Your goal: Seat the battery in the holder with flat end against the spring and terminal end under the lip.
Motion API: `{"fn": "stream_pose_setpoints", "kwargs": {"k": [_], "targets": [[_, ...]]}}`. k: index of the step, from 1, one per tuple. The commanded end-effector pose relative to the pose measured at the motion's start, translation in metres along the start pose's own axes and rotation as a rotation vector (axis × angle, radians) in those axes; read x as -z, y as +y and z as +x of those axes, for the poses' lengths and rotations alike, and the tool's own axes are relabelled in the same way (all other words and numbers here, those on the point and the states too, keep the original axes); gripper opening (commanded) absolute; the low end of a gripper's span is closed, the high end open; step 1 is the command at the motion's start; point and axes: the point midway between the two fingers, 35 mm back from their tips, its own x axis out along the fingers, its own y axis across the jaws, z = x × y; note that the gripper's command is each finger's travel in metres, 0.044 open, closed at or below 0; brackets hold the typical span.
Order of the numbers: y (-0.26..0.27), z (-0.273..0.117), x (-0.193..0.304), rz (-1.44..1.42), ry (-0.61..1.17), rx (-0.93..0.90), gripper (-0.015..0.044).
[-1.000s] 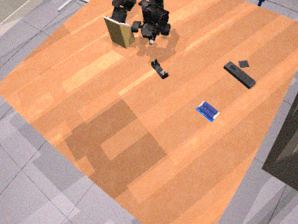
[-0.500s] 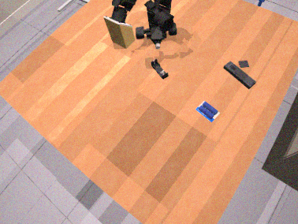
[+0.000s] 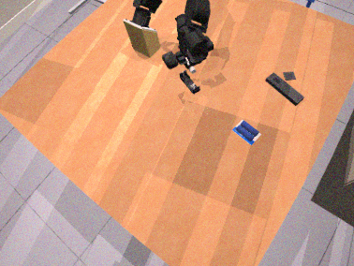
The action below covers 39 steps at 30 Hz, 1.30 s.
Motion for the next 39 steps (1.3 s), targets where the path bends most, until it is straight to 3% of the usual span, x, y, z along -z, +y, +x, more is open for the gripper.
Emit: {"fn": "stream_pose_setpoints", "kwargs": {"k": [1, 7, 22, 39], "targets": [[-0.013, 0.0, -0.016, -0.084, 0.004, 0.002, 0.0074], [-0.016, 0.002, -0.019, -0.103, 0.016, 0.0, 0.0074], [-0.015, 0.039, -0.011, -0.096, 0.259, 0.006, 0.0074], [-0.015, 0.045, -0.014, -0.094, 0.343, 0.011, 0.0074]]}}
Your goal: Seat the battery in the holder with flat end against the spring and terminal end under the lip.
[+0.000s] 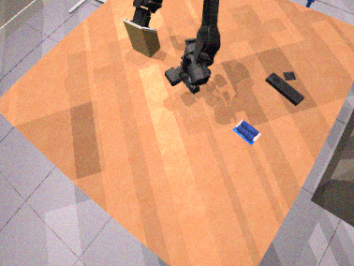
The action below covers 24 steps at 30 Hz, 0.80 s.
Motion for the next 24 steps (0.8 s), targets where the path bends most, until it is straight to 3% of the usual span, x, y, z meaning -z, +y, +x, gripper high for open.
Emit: {"fn": "stream_pose_setpoints", "kwargs": {"k": [1, 24], "targets": [[-0.0009, 0.0017, -0.0011, -0.002, 0.023, 0.004, 0.0074], [-0.0008, 0.008, -0.0079, -0.002, 0.151, 0.002, 0.0074]]}}
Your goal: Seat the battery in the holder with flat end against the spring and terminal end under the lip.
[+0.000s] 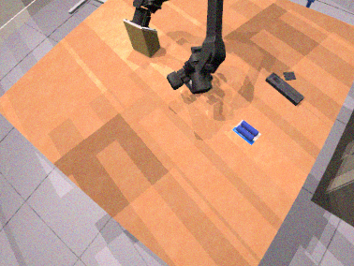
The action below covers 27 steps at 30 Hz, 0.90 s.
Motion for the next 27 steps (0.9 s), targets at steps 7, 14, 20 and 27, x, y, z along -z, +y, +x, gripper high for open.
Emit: {"fn": "stream_pose_setpoints", "kwargs": {"k": [7, 14, 20, 27], "targets": [[-0.001, 0.003, -0.002, -0.002, 0.057, 0.001, 0.0074], [-0.001, 0.004, -0.004, -0.002, 0.071, 0.0, 0.0074], [-0.001, 0.003, -0.007, -0.002, 0.07, 0.0, 0.0074], [0.0, 0.002, -0.011, -0.003, 0.07, -0.001, 0.0074]]}}
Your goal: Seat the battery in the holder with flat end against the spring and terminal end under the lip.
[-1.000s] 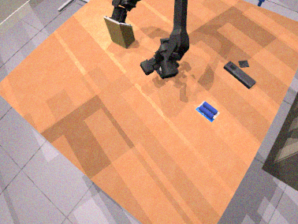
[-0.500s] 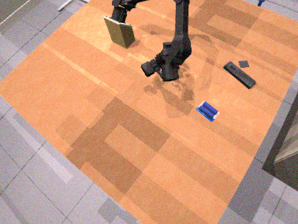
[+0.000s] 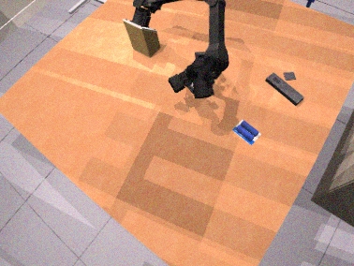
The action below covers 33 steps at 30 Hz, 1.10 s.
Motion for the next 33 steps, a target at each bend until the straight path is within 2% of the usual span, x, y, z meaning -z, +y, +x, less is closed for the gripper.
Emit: {"fn": "stream_pose_setpoints", "kwargs": {"k": [1, 33], "targets": [[-0.001, 0.0, -0.002, -0.003, 0.002, 0.002, 0.0074], [-0.001, -0.005, -0.014, -0.001, -0.009, 0.005, 0.0074]]}}
